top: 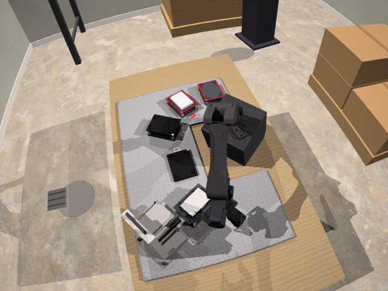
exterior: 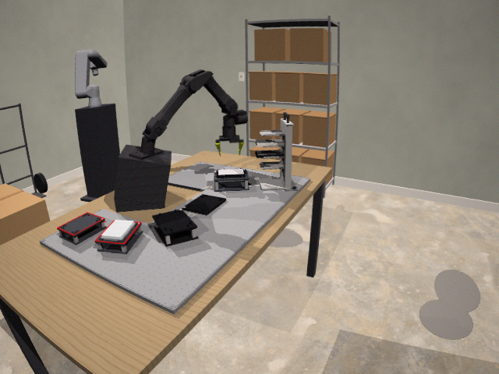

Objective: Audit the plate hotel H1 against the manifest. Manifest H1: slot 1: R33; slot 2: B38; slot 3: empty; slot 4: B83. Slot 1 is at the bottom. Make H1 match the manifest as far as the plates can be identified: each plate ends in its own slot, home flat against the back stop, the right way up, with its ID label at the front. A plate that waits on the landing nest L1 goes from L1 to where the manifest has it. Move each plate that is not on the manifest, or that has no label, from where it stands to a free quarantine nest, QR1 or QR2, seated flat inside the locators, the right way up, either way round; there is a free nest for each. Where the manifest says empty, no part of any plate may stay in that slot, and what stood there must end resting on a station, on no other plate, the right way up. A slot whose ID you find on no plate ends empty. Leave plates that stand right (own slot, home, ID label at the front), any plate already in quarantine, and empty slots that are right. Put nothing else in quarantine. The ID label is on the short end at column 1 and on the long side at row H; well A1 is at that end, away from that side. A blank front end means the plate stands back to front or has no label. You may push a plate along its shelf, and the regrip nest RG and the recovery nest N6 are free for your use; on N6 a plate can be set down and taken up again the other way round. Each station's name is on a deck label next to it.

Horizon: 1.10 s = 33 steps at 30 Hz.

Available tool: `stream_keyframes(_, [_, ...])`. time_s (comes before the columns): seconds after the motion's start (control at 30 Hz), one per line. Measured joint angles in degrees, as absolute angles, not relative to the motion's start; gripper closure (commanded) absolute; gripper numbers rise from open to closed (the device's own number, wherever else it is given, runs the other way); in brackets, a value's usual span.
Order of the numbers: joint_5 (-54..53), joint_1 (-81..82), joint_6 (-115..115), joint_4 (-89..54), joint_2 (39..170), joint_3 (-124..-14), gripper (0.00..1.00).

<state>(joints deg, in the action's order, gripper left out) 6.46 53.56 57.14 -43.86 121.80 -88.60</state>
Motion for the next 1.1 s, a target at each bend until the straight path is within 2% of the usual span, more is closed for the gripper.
stream_keyframes(1.1, [6.5,54.8,56.1,-54.9,115.8,-94.4,0.0])
